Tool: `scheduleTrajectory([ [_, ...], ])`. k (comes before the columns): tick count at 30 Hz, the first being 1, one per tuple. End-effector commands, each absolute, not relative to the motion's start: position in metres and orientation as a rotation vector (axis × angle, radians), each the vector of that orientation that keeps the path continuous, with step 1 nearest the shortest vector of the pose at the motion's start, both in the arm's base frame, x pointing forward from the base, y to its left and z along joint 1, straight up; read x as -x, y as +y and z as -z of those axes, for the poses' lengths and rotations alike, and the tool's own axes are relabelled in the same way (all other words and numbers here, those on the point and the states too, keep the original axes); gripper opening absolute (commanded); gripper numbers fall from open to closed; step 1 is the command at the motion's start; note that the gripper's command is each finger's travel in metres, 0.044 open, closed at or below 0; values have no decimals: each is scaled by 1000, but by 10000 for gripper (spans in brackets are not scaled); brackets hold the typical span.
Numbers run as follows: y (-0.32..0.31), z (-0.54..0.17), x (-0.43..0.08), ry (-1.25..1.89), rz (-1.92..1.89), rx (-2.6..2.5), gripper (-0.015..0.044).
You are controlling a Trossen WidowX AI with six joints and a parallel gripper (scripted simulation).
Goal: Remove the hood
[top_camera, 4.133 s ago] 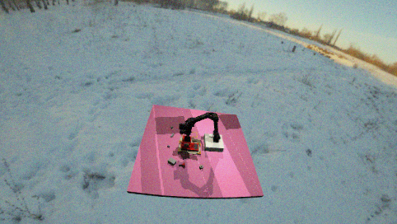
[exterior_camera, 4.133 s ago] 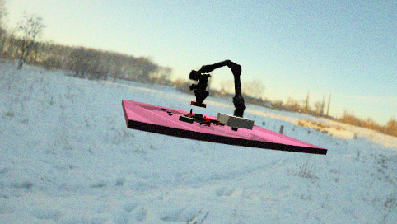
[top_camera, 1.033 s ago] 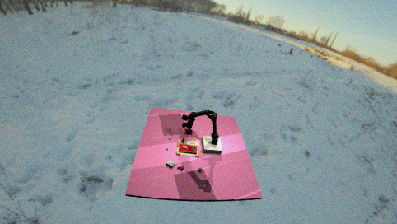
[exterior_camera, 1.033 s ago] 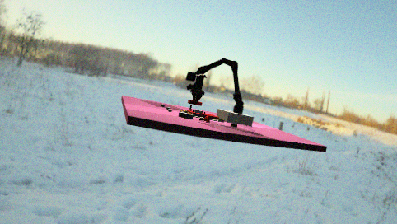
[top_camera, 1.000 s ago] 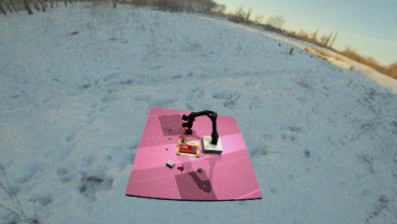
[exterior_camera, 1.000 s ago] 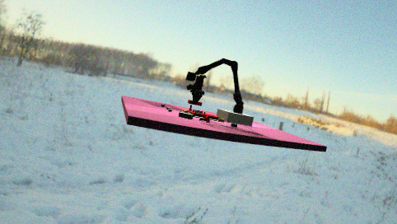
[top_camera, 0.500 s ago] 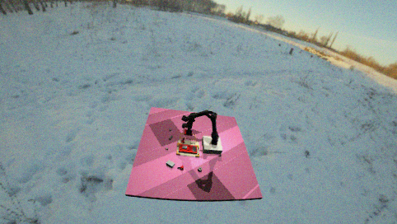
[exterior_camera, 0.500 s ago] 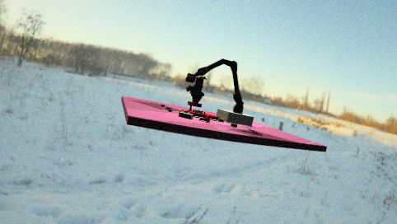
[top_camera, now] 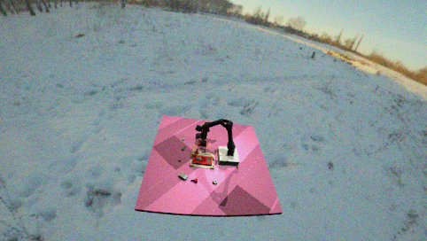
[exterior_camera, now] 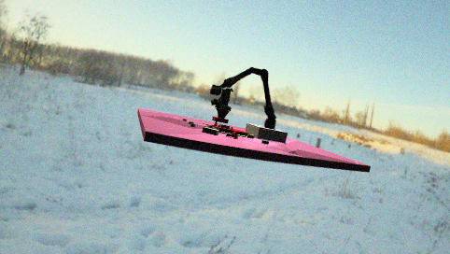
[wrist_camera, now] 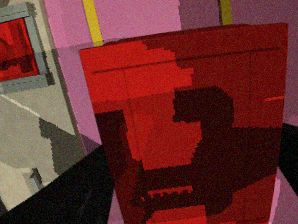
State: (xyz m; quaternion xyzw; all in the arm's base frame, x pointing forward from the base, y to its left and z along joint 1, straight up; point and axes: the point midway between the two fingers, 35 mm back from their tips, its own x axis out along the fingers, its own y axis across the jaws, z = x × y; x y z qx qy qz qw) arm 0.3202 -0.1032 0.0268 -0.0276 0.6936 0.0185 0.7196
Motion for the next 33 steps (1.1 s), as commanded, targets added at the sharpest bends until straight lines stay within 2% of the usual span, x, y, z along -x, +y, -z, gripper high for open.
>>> scheduleTrajectory([
  [1, -102, -22, -319, 1537, -49, 63, 0],
  [33, -102, -2, -318, 1538, -49, 63, 0],
])
